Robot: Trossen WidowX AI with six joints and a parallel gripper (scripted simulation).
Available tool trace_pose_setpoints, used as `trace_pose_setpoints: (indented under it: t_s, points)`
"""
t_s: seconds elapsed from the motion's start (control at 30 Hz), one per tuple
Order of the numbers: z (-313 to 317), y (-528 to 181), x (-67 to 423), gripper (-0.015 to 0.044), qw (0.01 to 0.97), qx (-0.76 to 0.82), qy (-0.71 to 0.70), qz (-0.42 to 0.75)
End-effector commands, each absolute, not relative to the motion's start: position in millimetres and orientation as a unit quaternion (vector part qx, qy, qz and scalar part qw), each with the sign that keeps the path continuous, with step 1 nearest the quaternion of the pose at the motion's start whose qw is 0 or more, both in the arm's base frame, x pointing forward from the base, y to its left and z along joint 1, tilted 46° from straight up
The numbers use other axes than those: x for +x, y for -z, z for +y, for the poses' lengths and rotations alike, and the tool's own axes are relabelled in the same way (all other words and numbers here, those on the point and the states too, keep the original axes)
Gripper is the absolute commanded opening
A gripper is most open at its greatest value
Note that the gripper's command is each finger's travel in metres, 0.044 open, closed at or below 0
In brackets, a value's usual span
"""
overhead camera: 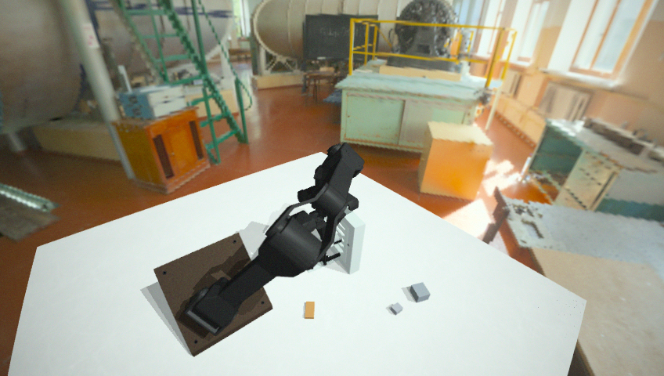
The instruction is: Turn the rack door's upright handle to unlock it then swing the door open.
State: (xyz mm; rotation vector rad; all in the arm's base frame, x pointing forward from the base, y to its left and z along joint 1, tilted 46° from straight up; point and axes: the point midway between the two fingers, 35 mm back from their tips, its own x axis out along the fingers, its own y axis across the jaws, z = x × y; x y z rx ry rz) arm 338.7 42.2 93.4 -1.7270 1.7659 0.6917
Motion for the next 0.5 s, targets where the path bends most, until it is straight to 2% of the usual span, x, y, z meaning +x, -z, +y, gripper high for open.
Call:
trace_pose_setpoints:
  t_s: [0.0,0.2,0.47]
  points:
    - [42.1,-93.2,338.7,0.0055,0.283,-0.646,-0.259,0.66]
    - [42.1,-93.2,338.7,0.0016,0.283,-0.646,-0.259,0.66]
    - [43.6,-91.7,336.1,0.0016,0.31,-0.633,-0.23,0.671]
